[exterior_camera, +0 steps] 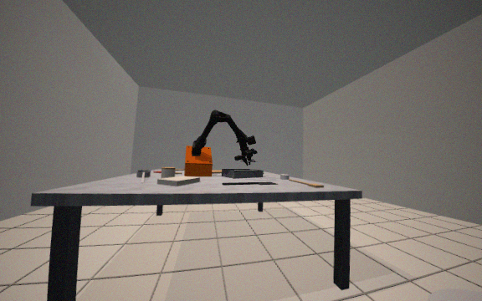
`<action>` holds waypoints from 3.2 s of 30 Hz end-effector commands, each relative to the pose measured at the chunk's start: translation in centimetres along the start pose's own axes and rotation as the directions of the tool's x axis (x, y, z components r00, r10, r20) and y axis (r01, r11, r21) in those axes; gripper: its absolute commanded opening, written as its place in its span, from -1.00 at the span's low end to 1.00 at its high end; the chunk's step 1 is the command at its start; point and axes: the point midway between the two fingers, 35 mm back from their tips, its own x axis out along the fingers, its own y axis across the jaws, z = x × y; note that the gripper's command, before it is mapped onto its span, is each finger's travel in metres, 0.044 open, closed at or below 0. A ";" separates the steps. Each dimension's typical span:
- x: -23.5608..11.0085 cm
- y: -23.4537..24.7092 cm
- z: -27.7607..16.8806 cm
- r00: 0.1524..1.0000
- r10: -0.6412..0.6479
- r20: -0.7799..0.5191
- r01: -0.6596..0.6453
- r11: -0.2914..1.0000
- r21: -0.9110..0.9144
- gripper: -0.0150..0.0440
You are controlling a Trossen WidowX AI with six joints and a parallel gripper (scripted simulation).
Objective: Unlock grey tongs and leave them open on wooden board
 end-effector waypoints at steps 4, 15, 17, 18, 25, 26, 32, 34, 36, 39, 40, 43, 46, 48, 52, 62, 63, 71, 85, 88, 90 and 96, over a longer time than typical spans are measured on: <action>-0.1 0.3 0.1 0.996 -0.092 -0.004 0.092 0.996 0.011 -1.00; -0.3 0.0 0.4 0.971 -0.241 0.005 0.241 0.971 0.011 -1.00; -0.4 -0.1 0.5 0.964 -0.266 0.010 0.266 0.964 0.010 -1.00; -0.5 -0.1 0.5 0.960 -0.279 0.012 0.278 0.960 0.010 -1.00; -0.9 -0.3 0.9 0.935 -0.354 0.033 0.354 0.935 0.006 -1.00; -0.9 -0.3 0.9 0.934 -0.356 0.034 0.356 0.935 0.006 -1.00; -0.9 -0.3 0.9 0.934 -0.356 0.034 0.356 0.935 0.006 -1.00; -0.9 -0.3 0.9 0.934 -0.356 0.034 0.356 0.935 0.006 -1.00; -0.7 -0.4 0.5 0.933 -0.359 0.028 0.359 0.933 -0.012 -1.00; -0.7 0.2 -0.7 0.934 -0.356 0.020 0.357 0.933 -0.054 -1.00; -0.8 0.4 -1.2 0.935 -0.355 0.018 0.356 0.932 -0.073 -1.00; -0.9 1.3 -3.2 0.936 -0.351 0.008 0.349 0.927 -0.140 -1.00; -1.1 2.3 -5.7 0.937 -0.349 -0.003 0.340 0.915 -0.218 -1.00; -1.3 2.8 -7.3 0.938 -0.347 -0.007 0.332 0.904 -0.269 -1.00; -1.7 3.8 -10.7 0.938 -0.346 -0.013 0.317 0.874 -0.369 -1.00; -3.2 4.7 -18.8 0.937 -0.349 -0.010 0.276 0.760 -0.588 -1.00; -3.3 4.7 -19.6 0.937 -0.349 -0.008 0.273 0.746 -0.608 -1.00; -4.6 4.0 -25.8 0.935 -0.353 0.015 0.246 0.620 -0.745 -1.00; -5.8 2.7 -30.8 0.939 -0.343 0.003 0.185 0.500 -0.846 -1.00; -6.3 1.8 -33.2 0.939 -0.344 -0.007 0.152 0.433 -0.888 -1.00; -6.7 1.1 -34.8 0.939 -0.344 -0.011 0.131 0.386 -0.913 -1.00; -7.8 -1.3 -39.2 0.938 -0.346 -0.019 0.069 0.241 -0.968 -1.00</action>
